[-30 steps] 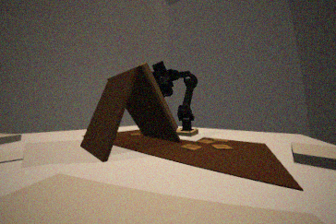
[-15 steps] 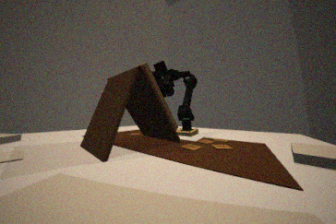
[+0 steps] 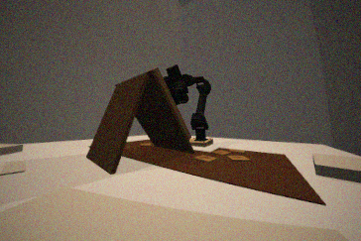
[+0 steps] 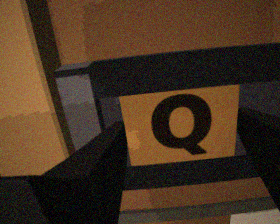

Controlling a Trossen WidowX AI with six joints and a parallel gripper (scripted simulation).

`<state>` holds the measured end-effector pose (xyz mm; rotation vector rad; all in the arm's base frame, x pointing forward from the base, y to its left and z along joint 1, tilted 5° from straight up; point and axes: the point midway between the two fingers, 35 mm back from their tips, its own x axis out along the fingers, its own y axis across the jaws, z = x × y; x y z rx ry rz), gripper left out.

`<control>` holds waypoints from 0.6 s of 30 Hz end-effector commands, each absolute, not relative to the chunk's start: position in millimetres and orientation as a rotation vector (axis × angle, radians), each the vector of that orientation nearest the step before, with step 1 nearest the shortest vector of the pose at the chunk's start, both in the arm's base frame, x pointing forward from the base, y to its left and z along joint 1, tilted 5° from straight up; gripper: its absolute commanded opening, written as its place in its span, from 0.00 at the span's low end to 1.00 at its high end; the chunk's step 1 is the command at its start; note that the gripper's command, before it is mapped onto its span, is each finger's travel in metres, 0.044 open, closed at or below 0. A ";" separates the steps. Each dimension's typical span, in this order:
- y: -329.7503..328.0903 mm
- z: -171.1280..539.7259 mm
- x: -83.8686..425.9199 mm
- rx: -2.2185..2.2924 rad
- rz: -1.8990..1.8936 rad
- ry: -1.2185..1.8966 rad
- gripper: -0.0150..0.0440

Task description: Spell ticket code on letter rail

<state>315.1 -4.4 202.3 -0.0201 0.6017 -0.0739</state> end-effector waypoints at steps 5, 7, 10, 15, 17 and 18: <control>-3.9 202.3 315.2 -0.020 -0.074 0.602 0.43; -3.9 202.3 315.2 -0.020 -0.074 0.602 0.52; -3.9 202.7 314.5 -0.018 -0.076 0.602 0.65; -3.3 206.9 308.3 -0.016 -0.078 0.602 0.75; -3.2 207.8 306.9 -0.016 -0.078 0.602 0.75; -3.2 207.8 306.9 -0.016 -0.078 0.602 0.75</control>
